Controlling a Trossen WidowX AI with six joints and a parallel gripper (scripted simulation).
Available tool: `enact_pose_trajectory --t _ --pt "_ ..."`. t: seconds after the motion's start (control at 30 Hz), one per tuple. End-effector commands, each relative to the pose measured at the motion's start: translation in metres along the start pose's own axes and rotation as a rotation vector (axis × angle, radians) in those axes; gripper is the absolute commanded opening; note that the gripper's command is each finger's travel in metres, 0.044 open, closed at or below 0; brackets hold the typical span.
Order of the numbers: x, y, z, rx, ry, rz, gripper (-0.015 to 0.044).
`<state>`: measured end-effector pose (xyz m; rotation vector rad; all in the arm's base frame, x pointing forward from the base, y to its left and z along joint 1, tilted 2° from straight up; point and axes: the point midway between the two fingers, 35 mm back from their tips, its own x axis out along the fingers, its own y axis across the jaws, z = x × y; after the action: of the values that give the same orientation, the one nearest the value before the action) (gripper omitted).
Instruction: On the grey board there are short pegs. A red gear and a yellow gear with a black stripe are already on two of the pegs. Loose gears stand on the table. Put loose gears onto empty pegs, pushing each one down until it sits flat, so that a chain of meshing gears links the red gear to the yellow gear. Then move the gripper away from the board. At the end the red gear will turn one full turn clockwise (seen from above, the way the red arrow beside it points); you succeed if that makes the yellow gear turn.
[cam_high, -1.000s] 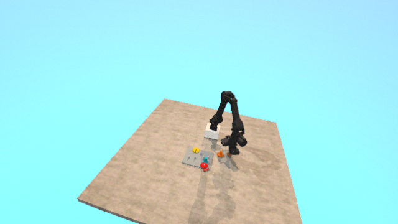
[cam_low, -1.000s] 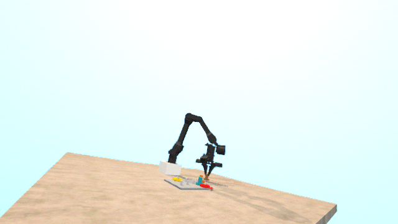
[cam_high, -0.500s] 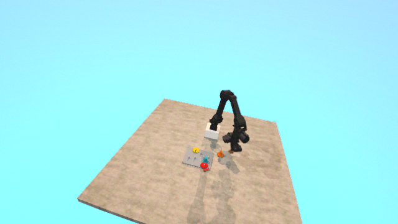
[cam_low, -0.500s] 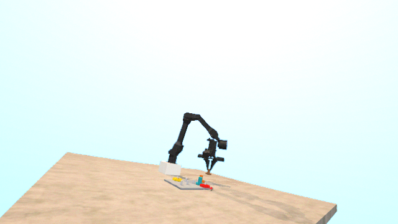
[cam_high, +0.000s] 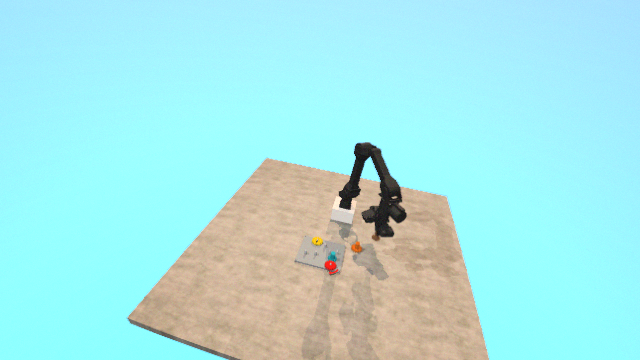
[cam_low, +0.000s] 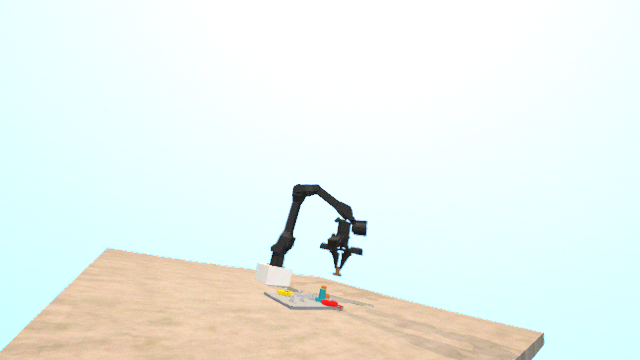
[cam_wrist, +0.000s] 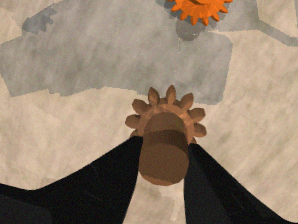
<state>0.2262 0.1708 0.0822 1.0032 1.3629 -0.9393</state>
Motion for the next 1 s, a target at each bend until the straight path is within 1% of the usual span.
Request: enact_pose_trajectory --t 0.0,0.57,0.97 --pt "-0.013 0.000 -0.001 0.002 0.003 0.005 0.0000" --pt "-0.057 -0.008 -0.001 0.010 0.004 0.003 0.0000" --pt "-0.052 0.001 0.015 0.010 0.001 0.004 0.0000"
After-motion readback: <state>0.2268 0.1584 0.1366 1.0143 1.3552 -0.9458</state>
